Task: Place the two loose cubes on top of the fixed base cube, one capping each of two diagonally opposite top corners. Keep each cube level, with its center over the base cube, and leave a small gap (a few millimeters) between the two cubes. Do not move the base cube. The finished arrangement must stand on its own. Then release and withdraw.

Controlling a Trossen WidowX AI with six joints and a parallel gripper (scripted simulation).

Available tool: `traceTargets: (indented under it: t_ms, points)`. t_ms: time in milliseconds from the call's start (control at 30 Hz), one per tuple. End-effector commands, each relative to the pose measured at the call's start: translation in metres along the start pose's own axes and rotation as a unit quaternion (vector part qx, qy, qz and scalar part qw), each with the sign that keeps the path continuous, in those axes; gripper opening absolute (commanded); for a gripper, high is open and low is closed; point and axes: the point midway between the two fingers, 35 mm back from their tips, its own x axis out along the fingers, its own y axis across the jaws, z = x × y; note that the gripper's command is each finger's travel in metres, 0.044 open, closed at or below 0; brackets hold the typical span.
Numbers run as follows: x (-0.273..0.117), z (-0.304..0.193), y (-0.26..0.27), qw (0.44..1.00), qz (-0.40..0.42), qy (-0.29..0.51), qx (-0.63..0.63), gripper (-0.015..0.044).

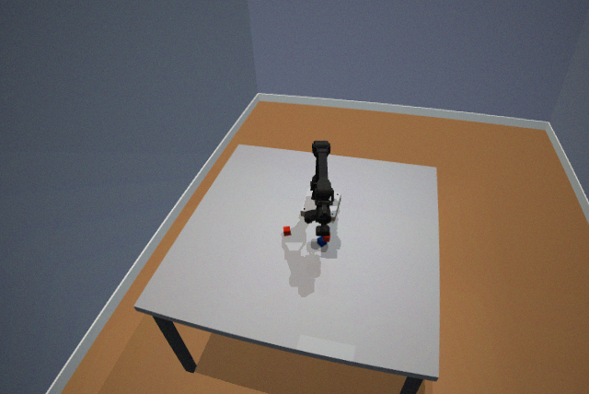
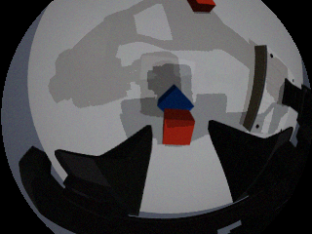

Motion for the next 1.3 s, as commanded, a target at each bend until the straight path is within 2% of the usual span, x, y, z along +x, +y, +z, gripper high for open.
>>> traceTargets:
  t_ms: [0, 300, 600, 933, 1267]
  points:
    - [-0.003, 0.014, 0.0, 0.999, 0.0, 0.001, -0.053, 0.0265]
    - [-0.011, 0.055, -0.005, 0.974, -0.001, -0.001, -0.228, 0.0265]
    - [-0.019, 0.094, -0.015, 0.918, -0.002, -0.003, -0.396, 0.0265]
    - [-0.028, 0.135, -0.033, 0.823, -0.004, -0.003, -0.567, 0.0265]
    - [-0.037, 0.171, -0.057, 0.697, -0.005, -0.003, -0.717, 0.0265]
